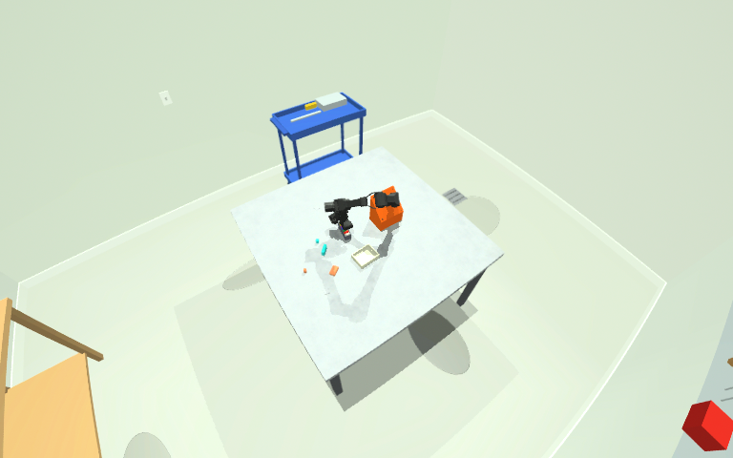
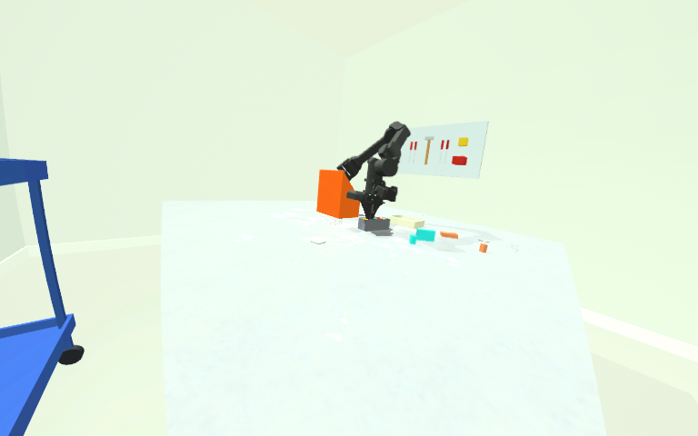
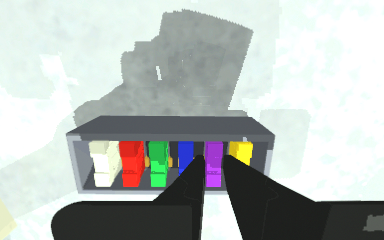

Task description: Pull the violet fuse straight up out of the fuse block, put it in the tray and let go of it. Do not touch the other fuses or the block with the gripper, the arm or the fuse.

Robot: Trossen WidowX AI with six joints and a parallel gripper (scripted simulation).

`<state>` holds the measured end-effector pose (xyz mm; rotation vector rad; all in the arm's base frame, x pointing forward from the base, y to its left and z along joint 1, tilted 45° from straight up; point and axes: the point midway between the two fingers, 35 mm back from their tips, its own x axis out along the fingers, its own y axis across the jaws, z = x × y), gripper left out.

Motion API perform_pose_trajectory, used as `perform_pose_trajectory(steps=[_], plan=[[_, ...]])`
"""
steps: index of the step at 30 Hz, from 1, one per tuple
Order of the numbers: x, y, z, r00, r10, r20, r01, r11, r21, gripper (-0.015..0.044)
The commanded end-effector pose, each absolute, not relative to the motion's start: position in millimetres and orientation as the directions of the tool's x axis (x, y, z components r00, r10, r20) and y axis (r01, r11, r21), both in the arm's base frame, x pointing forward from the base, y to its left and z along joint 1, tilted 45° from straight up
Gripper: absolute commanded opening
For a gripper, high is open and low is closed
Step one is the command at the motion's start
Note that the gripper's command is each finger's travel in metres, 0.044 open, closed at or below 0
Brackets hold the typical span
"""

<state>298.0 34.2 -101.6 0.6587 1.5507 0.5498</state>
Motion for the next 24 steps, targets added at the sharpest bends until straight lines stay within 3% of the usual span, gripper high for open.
perform_pose_trajectory(steps=[1,6,15,24], plan=[[297.2,34.9,-102.7,-0.036,0.697,-0.716,0.092,0.715,0.693,0.0061],[297.2,34.9,-102.7,-0.036,0.697,-0.716,0.092,0.715,0.693,0.0061],[297.9,34.2,-101.6,-0.034,0.694,-0.719,0.086,0.719,0.690,0.0001],[298.1,32.9,-100.5,-0.034,0.694,-0.719,0.087,0.719,0.690,0.0000]])
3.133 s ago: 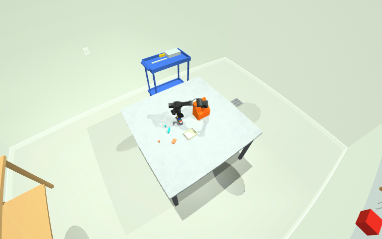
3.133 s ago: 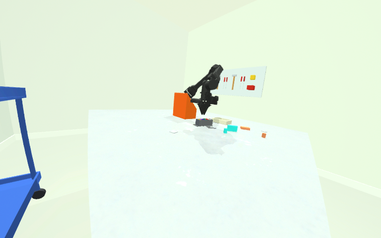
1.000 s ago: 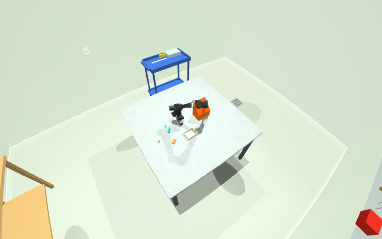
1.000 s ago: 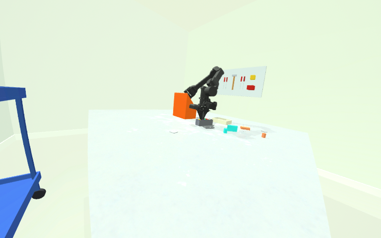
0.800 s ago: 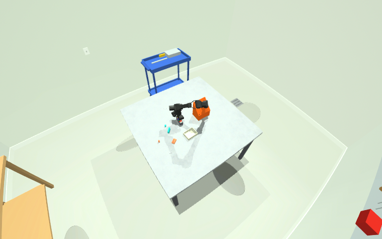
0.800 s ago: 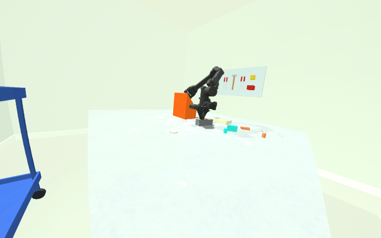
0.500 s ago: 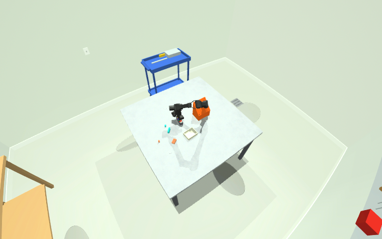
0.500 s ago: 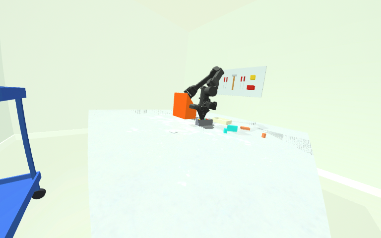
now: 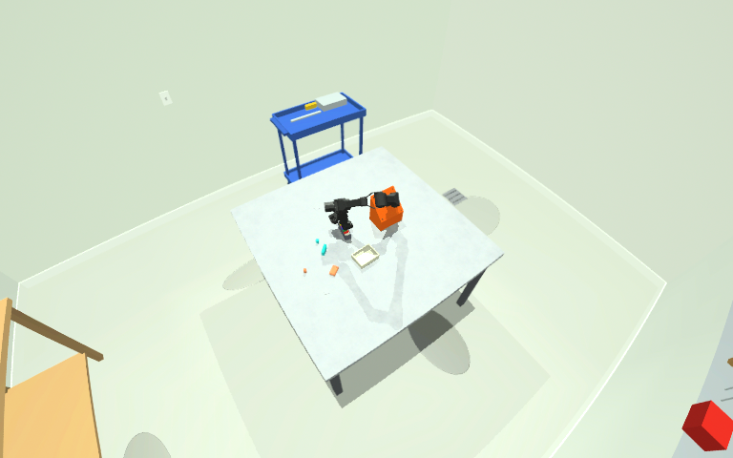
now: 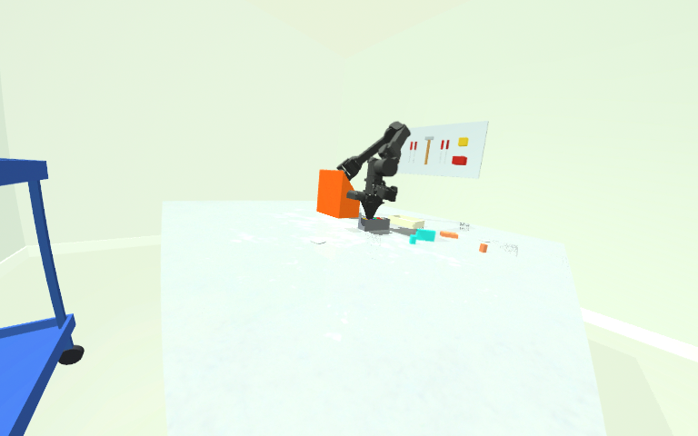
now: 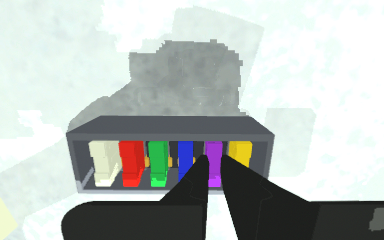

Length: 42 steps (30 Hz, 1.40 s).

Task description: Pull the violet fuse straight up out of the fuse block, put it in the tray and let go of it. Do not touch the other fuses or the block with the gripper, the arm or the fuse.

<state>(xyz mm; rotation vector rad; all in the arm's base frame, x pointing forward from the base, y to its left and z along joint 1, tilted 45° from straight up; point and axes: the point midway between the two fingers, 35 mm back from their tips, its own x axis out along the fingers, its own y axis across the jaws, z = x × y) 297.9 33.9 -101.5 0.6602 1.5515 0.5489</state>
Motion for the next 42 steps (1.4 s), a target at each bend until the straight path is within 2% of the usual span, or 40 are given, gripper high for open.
perform_pose_trajectory(steps=[1,42], plan=[[298.1,32.6,-100.1,-0.035,0.694,-0.719,0.087,0.719,0.690,0.0000],[299.1,18.1,-86.2,-0.035,0.695,-0.719,0.090,0.718,0.690,0.0000]])
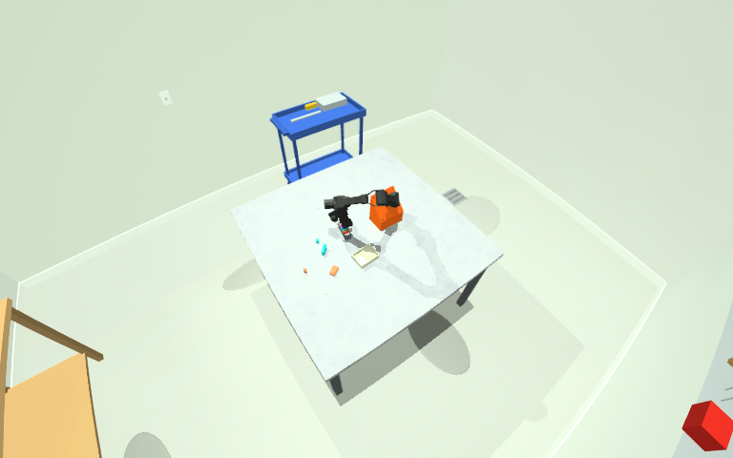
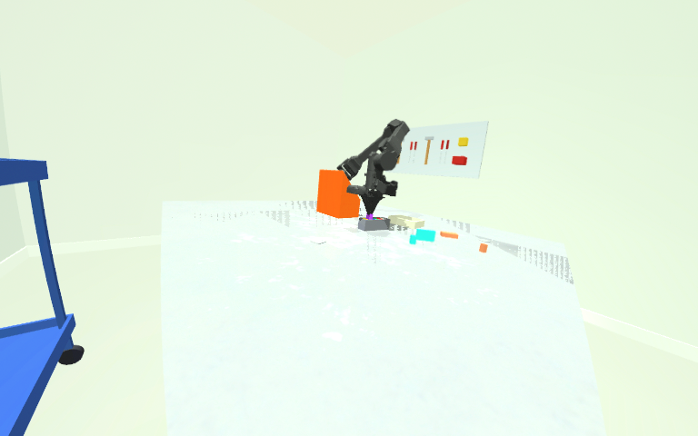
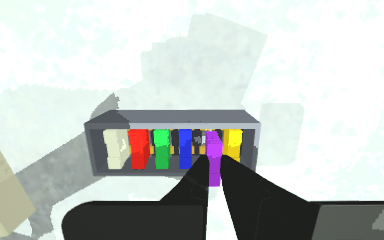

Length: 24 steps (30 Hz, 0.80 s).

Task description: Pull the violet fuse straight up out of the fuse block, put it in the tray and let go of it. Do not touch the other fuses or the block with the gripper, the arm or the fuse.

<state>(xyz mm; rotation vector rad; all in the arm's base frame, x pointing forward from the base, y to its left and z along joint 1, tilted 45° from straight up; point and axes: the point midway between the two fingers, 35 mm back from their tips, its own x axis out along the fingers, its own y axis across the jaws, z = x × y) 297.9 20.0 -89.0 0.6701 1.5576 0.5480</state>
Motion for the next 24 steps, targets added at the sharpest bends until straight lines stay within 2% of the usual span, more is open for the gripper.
perform_pose_trajectory(steps=[1,24], plan=[[299.1,17.8,-85.8,-0.035,0.695,-0.719,0.090,0.718,0.690,0.0000],[299.1,9.8,-77.6,-0.036,0.695,-0.718,0.091,0.718,0.691,0.0000]])
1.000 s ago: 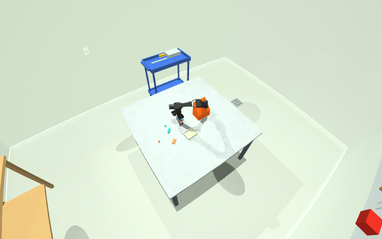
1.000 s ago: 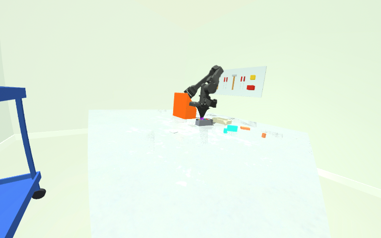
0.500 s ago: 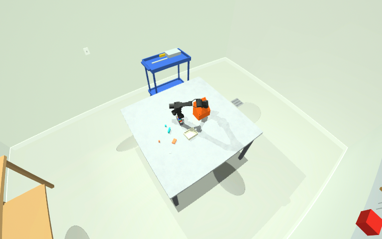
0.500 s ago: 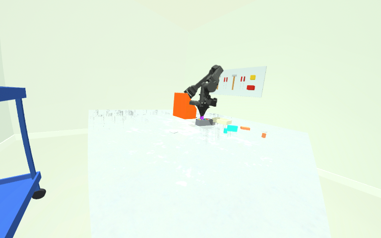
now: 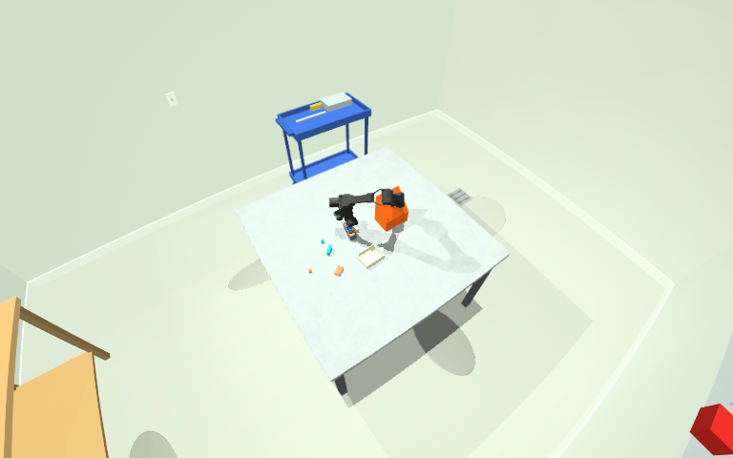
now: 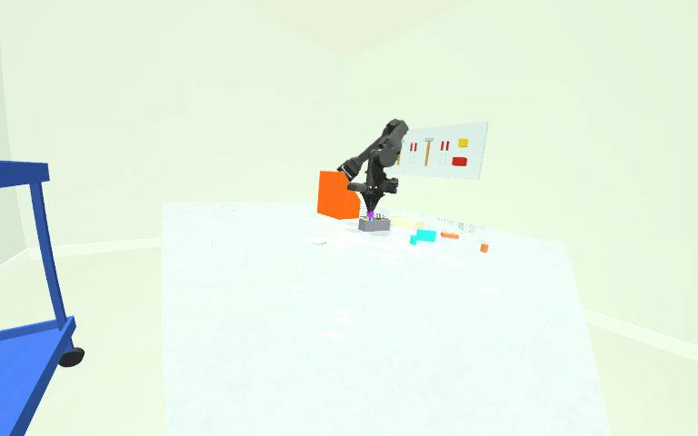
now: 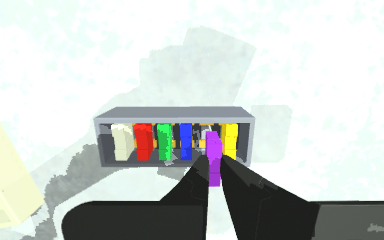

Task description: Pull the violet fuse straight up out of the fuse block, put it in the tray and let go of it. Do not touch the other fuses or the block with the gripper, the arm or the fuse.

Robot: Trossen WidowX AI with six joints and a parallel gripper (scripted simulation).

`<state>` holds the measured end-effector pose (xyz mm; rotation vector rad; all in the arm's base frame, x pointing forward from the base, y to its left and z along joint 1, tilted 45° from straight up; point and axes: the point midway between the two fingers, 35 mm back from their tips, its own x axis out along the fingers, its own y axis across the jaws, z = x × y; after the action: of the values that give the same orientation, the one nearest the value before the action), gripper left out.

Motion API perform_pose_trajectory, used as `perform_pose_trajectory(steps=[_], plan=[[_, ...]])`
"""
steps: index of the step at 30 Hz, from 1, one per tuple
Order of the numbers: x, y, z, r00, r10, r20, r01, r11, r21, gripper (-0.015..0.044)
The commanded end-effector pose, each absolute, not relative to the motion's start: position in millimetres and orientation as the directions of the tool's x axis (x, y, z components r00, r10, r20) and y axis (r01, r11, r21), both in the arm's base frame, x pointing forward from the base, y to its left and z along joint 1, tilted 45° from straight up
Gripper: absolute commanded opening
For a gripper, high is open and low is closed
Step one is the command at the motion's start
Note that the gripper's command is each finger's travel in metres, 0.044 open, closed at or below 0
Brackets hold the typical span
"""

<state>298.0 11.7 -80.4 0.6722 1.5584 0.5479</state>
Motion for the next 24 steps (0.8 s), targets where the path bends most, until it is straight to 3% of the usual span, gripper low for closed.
perform_pose_trajectory(steps=[1,24], plan=[[299.1,9.5,-77.3,-0.036,0.695,-0.718,0.091,0.717,0.691,0.0000],[299.8,-7.3,-60.3,-0.036,0.695,-0.718,0.092,0.718,0.690,0.0000]])
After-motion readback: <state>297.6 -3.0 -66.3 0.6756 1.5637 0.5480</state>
